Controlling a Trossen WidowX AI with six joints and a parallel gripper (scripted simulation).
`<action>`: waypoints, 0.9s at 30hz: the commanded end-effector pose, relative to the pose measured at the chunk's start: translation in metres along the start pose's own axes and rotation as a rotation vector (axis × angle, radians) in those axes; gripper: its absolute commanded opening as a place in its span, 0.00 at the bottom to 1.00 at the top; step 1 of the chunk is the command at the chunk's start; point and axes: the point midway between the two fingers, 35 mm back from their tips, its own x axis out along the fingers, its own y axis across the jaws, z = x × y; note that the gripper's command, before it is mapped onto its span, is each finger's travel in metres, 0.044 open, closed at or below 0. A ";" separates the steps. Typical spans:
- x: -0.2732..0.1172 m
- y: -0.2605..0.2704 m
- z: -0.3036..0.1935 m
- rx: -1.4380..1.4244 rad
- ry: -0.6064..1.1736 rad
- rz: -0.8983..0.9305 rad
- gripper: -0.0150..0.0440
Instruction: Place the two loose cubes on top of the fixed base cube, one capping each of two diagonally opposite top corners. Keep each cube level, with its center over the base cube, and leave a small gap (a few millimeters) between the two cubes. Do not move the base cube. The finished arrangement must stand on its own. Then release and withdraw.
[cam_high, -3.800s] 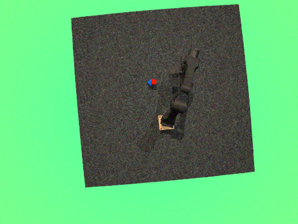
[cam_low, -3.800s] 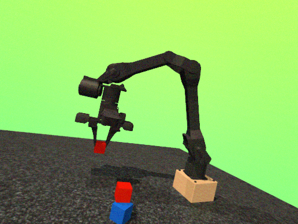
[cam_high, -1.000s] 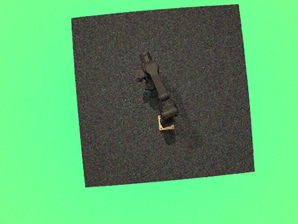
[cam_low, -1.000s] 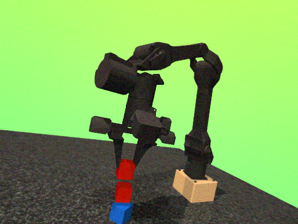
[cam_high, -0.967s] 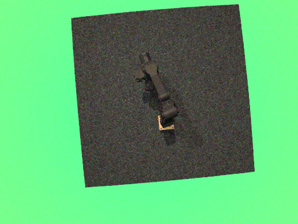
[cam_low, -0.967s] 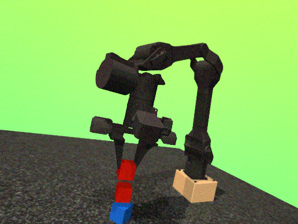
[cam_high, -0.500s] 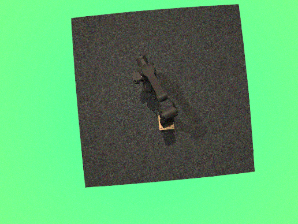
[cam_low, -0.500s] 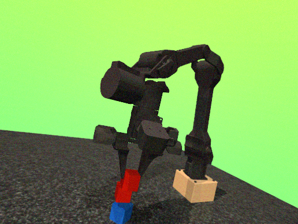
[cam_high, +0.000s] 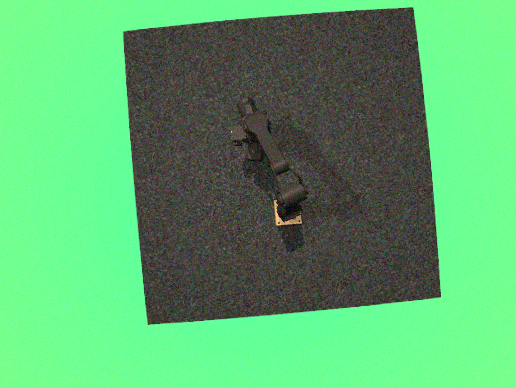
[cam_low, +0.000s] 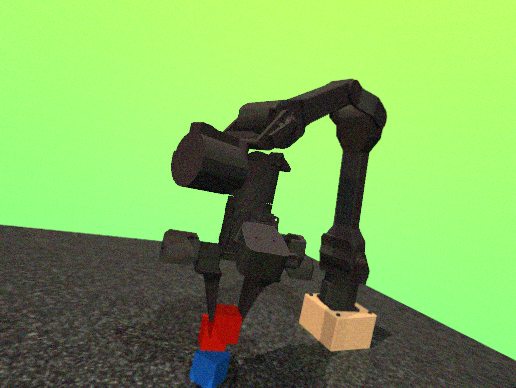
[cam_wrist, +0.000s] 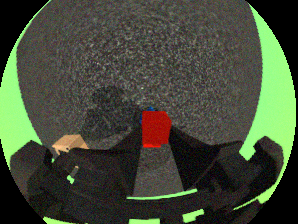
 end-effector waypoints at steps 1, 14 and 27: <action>0.002 0.001 0.000 0.005 -0.002 0.005 0.43; 0.031 0.000 0.001 -0.022 0.014 -0.001 0.43; 0.032 0.000 0.001 -0.022 0.014 -0.001 0.43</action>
